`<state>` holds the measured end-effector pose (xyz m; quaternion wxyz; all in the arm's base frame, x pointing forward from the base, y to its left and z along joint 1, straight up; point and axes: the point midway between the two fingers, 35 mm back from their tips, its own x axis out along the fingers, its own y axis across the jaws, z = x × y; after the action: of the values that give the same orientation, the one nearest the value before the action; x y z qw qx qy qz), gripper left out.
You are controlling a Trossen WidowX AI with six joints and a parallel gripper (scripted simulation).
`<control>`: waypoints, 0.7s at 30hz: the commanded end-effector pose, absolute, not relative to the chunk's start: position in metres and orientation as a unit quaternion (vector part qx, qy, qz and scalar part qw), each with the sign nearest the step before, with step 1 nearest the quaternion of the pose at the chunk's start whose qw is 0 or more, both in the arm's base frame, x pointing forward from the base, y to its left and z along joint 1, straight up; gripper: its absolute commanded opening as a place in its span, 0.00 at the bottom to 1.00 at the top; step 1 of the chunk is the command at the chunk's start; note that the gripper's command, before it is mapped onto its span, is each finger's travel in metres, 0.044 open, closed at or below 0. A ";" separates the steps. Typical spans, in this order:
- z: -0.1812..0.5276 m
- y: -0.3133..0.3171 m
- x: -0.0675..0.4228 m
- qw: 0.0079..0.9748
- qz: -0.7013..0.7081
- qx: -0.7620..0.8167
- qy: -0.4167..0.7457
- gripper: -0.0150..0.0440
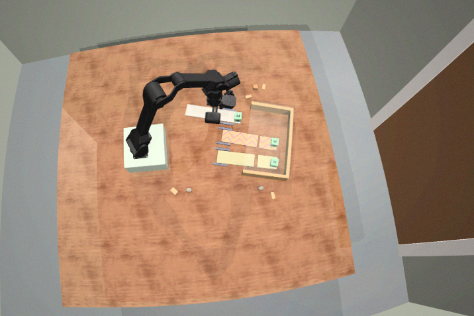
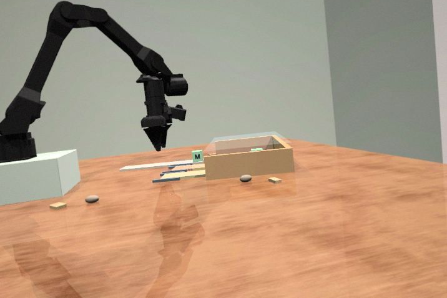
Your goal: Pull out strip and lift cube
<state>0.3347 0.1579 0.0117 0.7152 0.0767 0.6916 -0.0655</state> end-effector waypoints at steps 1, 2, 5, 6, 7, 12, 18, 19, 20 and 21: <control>0.015 0.153 0.349 0.716 -0.064 0.076 0.691 1.00; 0.015 0.152 0.353 0.716 -0.064 0.076 0.691 1.00; 0.017 0.148 0.363 0.717 -0.064 0.076 0.690 1.00; 0.018 0.147 0.366 0.717 -0.064 0.076 0.690 1.00; 0.018 0.146 0.370 0.717 -0.064 0.076 0.690 1.00; 0.021 0.140 0.387 0.718 -0.064 0.076 0.689 1.00; 0.026 0.133 0.408 0.718 -0.064 0.076 0.689 1.00; 0.026 0.132 0.411 0.718 -0.064 0.076 0.688 1.00; 0.027 0.131 0.415 0.719 -0.064 0.076 0.688 1.00; 0.028 0.130 0.418 0.719 -0.064 0.076 0.688 1.00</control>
<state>0.4076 0.1333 0.0244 0.7176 0.0760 0.6891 -0.0662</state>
